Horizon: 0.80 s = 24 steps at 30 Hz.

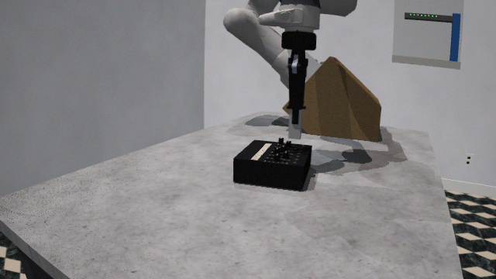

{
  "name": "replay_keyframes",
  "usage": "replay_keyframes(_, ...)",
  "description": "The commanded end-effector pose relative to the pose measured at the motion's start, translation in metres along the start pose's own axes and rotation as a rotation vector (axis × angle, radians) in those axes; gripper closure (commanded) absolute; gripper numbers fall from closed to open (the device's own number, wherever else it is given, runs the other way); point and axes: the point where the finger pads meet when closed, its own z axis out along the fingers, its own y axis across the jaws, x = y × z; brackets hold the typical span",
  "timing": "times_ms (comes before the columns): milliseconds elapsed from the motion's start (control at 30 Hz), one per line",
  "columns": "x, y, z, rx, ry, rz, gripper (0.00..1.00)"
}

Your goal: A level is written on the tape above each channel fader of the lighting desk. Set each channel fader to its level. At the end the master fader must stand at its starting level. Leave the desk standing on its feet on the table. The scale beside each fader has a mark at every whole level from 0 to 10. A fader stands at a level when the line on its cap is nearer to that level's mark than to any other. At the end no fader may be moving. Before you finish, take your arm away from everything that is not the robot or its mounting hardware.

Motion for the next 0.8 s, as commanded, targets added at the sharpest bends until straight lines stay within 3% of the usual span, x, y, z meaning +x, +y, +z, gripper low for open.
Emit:
replay_keyframes(0,0.0,0.003,-0.009,-0.009,0.001,0.005,1.0)
replay_keyframes(200,0.0,0.003,-0.018,-0.009,0.001,0.005,1.0)
replay_keyframes(633,0.0,0.003,-0.018,-0.009,0.001,0.005,1.0)
replay_keyframes(667,0.0,0.003,-0.018,-0.009,0.001,0.005,0.0)
replay_keyframes(767,0.0,0.003,-0.019,-0.009,0.001,0.005,0.0)
